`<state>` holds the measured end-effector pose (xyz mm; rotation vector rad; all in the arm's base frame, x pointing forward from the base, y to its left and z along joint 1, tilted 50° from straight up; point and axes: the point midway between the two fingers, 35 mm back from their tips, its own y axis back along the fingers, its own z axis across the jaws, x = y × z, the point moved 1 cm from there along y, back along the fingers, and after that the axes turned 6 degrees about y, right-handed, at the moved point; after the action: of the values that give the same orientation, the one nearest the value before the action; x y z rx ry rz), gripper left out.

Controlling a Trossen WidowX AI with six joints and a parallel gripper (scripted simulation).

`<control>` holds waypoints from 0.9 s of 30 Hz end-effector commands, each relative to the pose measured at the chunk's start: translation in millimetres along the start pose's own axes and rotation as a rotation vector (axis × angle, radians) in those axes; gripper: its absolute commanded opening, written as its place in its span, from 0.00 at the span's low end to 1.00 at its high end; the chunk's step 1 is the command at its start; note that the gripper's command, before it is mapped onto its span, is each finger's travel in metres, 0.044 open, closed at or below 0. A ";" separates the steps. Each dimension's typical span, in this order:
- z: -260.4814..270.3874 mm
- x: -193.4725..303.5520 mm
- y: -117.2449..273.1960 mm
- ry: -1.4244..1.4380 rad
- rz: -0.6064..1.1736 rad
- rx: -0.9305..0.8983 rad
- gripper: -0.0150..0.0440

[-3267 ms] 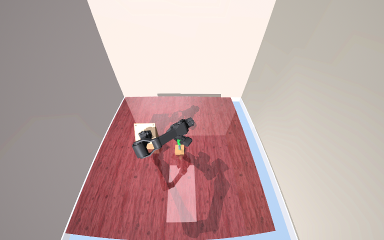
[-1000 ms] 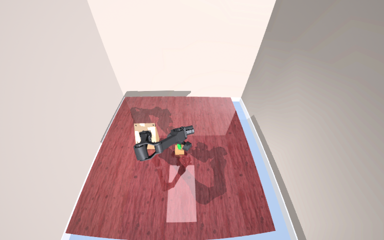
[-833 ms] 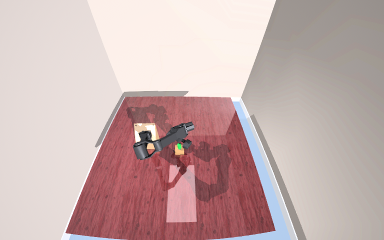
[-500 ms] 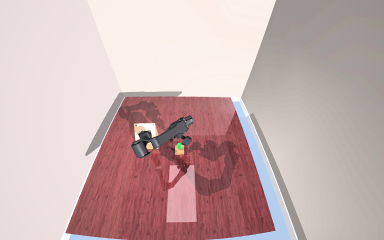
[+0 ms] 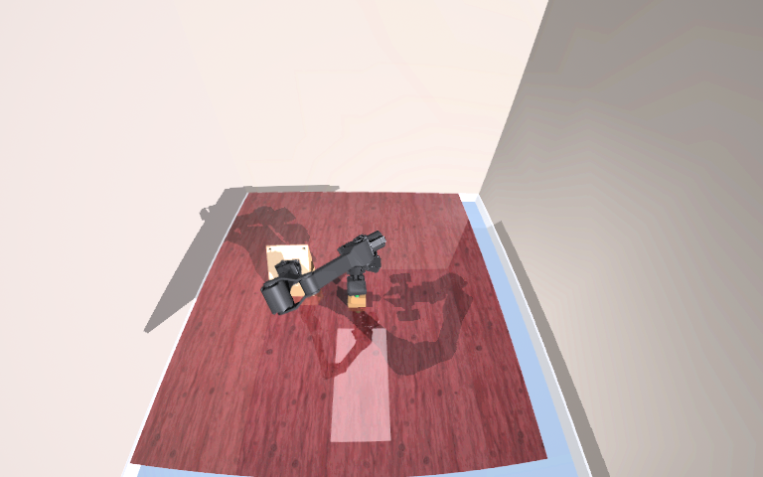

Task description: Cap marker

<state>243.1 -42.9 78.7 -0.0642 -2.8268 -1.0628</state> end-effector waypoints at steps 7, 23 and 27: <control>-0.4 0.7 -1.2 -0.113 -0.003 0.004 0.25; -0.5 0.7 -17.9 -0.113 -0.003 0.005 0.25; -0.6 0.7 -24.1 -0.113 -0.003 0.005 0.25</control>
<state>242.0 -57.3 66.7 -0.1290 -2.9339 -1.0944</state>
